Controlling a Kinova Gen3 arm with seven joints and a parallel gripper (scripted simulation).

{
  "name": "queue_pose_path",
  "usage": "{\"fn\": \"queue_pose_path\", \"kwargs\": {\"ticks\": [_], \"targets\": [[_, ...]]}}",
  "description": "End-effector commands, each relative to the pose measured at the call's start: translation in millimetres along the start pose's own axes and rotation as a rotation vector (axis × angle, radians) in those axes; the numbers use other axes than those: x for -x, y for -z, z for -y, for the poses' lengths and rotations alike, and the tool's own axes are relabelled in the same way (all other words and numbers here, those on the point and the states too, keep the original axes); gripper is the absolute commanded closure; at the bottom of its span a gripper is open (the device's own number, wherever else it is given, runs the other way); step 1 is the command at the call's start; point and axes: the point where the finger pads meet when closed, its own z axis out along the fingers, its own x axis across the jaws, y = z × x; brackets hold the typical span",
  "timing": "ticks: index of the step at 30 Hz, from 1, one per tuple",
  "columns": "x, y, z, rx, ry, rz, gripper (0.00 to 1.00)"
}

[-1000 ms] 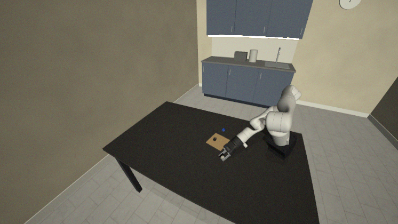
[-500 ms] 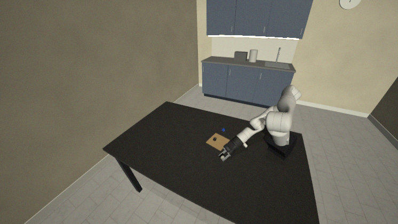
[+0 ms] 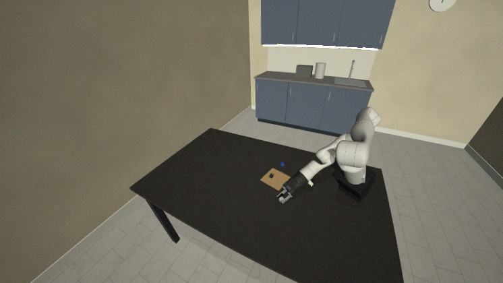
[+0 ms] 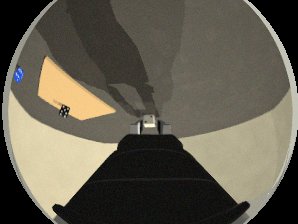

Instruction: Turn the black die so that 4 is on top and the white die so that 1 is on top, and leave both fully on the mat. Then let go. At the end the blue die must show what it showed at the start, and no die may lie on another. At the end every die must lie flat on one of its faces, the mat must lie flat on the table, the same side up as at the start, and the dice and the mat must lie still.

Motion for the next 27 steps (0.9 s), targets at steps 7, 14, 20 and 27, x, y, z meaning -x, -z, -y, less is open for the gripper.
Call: {"fn": "queue_pose_path", "kwargs": {"ticks": [7,14,20,27], "targets": [[2.0,26.1,0.1,-0.003,0.003,0.004,0.3],[1.9,45.1,0.0,-0.003,0.003,0.004,0.3],[1.9,46.9,0.0,-0.003,0.003,0.004,0.3],[1.9,51.4,-8.5,-0.003,0.003,0.004,0.3]]}}
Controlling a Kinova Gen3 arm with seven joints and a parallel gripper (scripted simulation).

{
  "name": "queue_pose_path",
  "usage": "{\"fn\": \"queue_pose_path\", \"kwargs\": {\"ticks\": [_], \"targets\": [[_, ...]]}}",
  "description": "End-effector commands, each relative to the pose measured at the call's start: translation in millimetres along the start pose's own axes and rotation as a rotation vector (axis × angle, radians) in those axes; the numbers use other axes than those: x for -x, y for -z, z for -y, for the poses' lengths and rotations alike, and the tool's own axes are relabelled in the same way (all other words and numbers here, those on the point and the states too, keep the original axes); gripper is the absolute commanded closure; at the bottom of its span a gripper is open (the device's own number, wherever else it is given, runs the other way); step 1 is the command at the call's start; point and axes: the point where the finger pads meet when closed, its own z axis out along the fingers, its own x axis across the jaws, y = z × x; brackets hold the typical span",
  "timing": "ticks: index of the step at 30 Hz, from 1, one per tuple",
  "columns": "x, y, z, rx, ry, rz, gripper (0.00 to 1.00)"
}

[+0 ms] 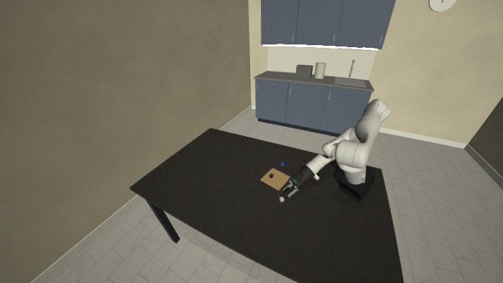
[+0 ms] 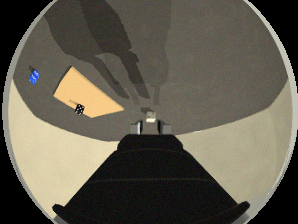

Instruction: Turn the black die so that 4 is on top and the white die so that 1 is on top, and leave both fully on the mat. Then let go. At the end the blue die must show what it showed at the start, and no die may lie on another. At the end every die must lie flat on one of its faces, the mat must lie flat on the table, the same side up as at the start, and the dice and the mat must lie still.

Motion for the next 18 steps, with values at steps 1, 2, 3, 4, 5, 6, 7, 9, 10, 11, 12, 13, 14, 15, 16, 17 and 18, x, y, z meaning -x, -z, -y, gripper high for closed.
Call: {"fn": "queue_pose_path", "kwargs": {"ticks": [1,2,3,4,5,6,7,9,10,11,12,13,14,15,16,17,18], "targets": [[0.7,5.3,-7.0,-0.004,0.005,0.001,0.3],[0.7,7.2,-10.5,-0.004,0.005,0.001,0.3],[0.6,9.2,-14.4,-0.004,0.005,0.001,0.3],[0.6,11.4,-18.5,-0.004,0.005,0.001,0.3],[0.6,13.5,-22.6,-0.004,0.005,0.001,0.3],[0.6,13.5,-22.6,-0.004,0.005,0.001,0.3],[0.6,13.5,-22.6,-0.004,0.005,0.001,0.3],[0.5,17.8,-30.7,-0.004,0.005,0.001,0.3],[0.5,19.7,-34.4,-0.004,0.005,0.001,0.3],[0.5,21.5,-37.7,-0.004,0.005,0.001,0.3],[0.5,23.1,-40.7,-0.004,0.005,0.001,0.3],[0.5,24.4,-43.2,-0.004,0.005,0.001,0.3],[0.5,25.4,-45.1,-0.004,0.005,0.001,0.3],[0.5,26.2,-46.6,-0.004,0.005,0.001,0.3],[0.5,26.7,-47.6,-0.004,0.005,0.001,0.3],[0.4,27.0,-48.1,-0.004,0.005,0.001,0.3],[0.4,27.1,-48.4,-0.004,0.005,0.001,0.3]]}}
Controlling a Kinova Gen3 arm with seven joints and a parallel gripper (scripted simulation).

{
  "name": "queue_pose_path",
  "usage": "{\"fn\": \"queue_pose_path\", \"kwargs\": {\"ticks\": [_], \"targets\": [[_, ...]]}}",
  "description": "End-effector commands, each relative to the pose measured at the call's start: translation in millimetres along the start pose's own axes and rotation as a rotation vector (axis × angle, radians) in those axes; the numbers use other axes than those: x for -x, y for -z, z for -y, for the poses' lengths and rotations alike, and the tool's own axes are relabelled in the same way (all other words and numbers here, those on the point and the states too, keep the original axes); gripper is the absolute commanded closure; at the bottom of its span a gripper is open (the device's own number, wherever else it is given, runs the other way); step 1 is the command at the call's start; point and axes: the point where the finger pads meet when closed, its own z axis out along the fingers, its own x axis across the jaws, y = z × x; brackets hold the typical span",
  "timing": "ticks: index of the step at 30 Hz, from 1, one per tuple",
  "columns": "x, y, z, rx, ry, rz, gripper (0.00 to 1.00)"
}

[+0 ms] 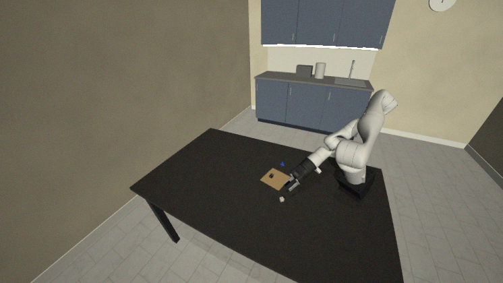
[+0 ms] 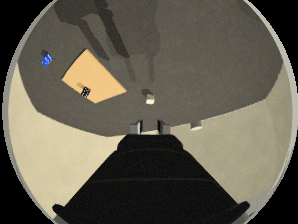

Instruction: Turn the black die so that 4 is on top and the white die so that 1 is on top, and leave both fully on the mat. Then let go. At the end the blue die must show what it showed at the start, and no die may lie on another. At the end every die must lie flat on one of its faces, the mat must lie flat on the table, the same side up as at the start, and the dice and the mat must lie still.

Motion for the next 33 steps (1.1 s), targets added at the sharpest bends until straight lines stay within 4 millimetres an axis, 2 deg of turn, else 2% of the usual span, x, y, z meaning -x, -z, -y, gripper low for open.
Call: {"fn": "queue_pose_path", "kwargs": {"ticks": [1,12,23,33], "targets": [[1.6,3.7,-0.1,-0.009,0.005,0.004,0.3],[1.8,6.2,1.7,-0.031,-0.007,-0.004,0.3],[3.8,18.3,8.6,-0.149,-0.064,-0.044,0.3],[12.2,34.9,11.0,-0.409,-0.151,-0.104,0.3]]}}
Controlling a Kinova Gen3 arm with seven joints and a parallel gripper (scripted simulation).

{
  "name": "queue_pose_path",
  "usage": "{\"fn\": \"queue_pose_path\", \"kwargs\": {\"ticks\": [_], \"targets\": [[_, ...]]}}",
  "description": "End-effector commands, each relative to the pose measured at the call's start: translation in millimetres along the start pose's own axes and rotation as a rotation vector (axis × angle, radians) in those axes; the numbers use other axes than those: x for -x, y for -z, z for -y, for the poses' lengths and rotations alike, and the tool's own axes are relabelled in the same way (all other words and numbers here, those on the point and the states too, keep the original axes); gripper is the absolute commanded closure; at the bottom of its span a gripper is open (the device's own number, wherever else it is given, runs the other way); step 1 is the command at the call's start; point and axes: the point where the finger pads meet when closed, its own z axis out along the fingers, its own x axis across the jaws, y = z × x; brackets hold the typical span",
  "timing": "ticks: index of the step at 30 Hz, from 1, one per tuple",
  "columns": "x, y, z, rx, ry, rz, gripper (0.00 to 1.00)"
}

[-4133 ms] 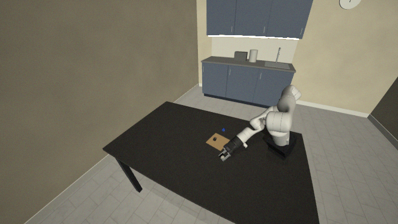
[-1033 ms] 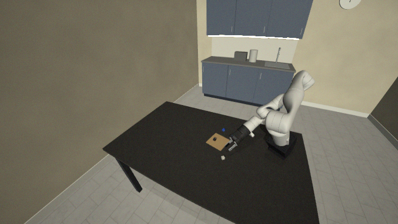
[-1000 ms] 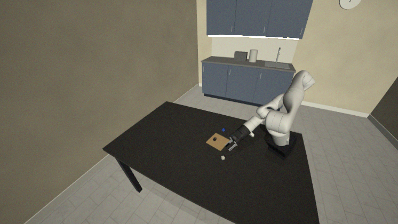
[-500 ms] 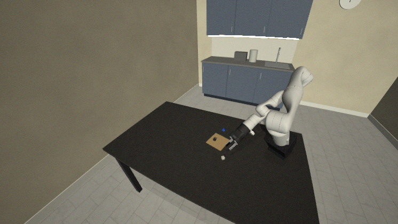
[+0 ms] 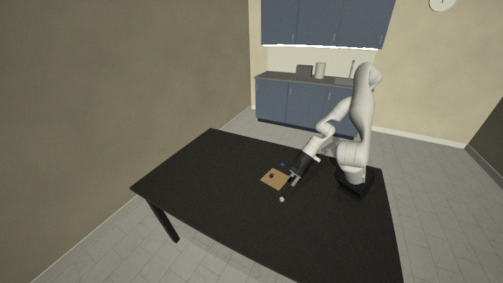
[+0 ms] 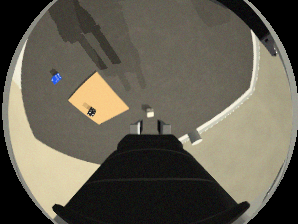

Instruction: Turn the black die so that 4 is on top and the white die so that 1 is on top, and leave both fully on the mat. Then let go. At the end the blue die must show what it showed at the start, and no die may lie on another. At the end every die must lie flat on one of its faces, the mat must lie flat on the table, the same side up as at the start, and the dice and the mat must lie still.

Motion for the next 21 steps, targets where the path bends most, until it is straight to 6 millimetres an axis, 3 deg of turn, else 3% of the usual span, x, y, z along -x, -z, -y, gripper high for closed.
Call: {"fn": "queue_pose_path", "kwargs": {"ticks": [1,11,21], "targets": [[0.0,7.6,6.5,-0.138,0.016,-0.033,0.3],[5.9,9.6,-8.0,-0.388,-0.013,-0.027,0.3],[0.6,-6.4,-39.5,-0.633,0.023,0.041,0.3]]}}
